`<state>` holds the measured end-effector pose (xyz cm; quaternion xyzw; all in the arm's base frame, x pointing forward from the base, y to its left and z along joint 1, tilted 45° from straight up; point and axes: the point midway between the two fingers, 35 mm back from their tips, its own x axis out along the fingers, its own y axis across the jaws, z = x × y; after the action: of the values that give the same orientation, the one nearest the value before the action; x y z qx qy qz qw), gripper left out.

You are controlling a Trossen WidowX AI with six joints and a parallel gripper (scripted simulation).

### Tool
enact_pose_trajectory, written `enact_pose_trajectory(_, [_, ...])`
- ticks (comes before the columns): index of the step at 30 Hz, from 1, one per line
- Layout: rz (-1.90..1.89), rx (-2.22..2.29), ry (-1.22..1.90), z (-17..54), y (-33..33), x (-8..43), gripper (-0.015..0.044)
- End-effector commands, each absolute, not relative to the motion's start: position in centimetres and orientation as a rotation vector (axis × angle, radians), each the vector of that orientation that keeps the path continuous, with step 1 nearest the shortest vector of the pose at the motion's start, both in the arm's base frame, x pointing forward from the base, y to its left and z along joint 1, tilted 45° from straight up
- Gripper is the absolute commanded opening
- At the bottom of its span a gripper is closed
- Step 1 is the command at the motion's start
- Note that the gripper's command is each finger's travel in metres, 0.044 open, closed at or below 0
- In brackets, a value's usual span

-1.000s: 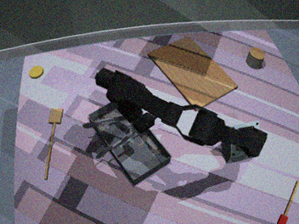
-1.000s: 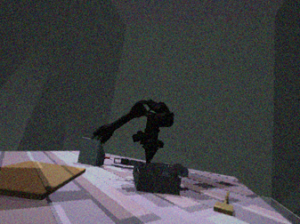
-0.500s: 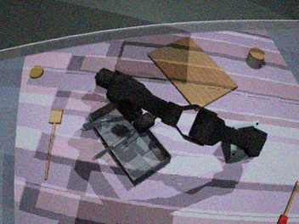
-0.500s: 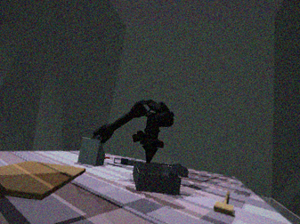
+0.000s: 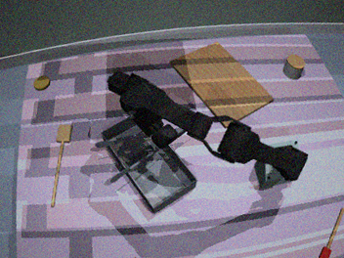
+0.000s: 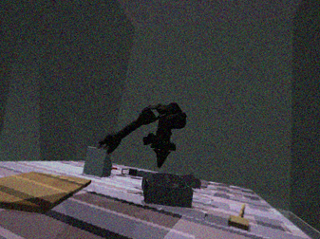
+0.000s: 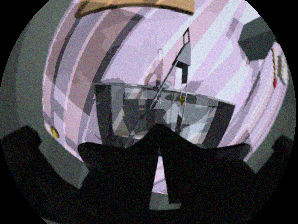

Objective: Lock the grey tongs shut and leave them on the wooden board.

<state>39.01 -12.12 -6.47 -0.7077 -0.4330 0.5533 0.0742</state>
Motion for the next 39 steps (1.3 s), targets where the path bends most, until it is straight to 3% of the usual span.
enact_pose_trajectory(1, [1.668,-2.131,-1.287,-3.7,-15.4,38.9,0.0086])
enact_pose_trajectory(15, [1.651,-2.171,-1.256,-2.1,-17.1,38.8,0.0440])
enact_pose_trajectory(25, [1.728,-1.987,-1.042,-4.3,-13.3,37.9,0.0440])
enact_pose_trajectory(39, [1.729,-1.982,-1.036,-4.5,-13.1,37.9,0.0440])
